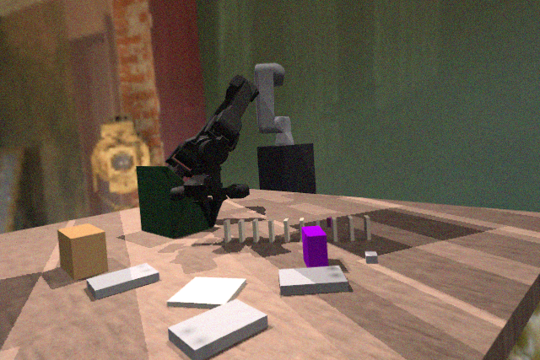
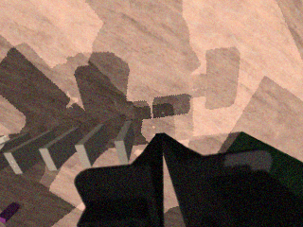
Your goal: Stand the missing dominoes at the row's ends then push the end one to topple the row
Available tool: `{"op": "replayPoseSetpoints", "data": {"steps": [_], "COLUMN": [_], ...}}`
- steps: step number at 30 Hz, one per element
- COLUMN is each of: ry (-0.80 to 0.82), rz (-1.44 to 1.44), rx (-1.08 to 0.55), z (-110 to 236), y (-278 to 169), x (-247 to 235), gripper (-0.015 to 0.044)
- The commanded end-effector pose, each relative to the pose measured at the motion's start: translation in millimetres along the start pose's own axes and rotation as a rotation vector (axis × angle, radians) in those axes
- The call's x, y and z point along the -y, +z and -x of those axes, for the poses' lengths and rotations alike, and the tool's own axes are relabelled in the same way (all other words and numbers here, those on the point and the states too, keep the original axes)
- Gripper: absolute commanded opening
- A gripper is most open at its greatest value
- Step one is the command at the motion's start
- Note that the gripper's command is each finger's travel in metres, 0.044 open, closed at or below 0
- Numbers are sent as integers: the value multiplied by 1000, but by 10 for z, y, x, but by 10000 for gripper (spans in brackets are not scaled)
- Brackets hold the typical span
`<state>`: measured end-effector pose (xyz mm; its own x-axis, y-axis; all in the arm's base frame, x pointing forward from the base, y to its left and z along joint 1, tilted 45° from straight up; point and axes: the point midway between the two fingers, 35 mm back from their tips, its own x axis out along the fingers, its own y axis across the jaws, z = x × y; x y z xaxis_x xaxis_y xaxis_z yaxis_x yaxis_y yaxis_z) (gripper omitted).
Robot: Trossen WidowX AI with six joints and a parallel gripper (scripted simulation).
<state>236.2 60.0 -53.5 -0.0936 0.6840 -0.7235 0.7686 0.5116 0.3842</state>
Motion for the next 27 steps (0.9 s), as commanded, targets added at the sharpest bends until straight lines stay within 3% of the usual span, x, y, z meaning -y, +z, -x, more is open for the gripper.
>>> {"op": "replayPoseSetpoints", "data": {"steps": [1,27], "ry": [6,6], "rz": [-7,-6], "rx": [-10,-8], "z": [-191,-184], "y": [-40,-24], "x": [16,-343], "gripper": [0,0]}}
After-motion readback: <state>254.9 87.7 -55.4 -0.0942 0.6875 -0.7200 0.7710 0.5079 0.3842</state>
